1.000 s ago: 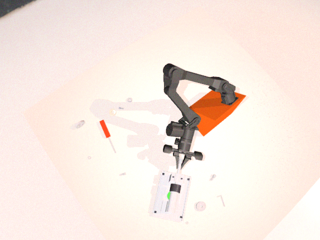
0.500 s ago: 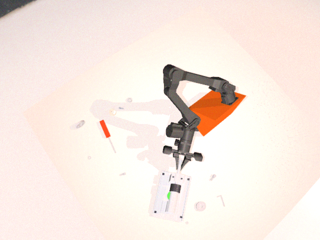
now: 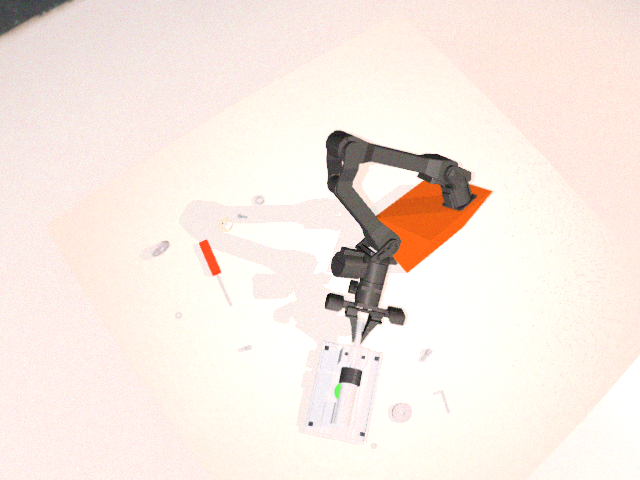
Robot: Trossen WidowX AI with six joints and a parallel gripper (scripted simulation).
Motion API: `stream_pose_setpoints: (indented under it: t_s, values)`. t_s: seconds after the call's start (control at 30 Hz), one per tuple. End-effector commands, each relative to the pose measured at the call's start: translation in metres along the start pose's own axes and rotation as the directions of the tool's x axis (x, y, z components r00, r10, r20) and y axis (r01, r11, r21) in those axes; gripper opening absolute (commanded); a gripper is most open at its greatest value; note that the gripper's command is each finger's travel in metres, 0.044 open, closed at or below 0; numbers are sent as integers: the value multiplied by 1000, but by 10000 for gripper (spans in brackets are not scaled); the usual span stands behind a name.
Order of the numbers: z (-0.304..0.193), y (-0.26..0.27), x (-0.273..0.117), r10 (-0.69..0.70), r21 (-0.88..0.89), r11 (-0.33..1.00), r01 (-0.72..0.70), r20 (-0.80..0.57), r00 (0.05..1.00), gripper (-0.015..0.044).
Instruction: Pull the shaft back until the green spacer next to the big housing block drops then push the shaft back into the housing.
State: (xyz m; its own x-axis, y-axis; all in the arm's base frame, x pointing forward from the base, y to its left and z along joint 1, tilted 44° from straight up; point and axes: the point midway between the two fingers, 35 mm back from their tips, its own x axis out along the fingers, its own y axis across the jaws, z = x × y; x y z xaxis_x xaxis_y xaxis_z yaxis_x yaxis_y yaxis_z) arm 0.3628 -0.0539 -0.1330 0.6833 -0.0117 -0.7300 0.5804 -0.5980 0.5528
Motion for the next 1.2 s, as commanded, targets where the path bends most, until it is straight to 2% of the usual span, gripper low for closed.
stream_pose_setpoints:
  t_s: [0.0, 1.17]
  values:
    - [-1, -1, 2, -3, 4, 1000, 3, -2, 1000, 0]
    - [-8, -1, 12, -3, 5, 1000, 3, -3, 1000, 0]
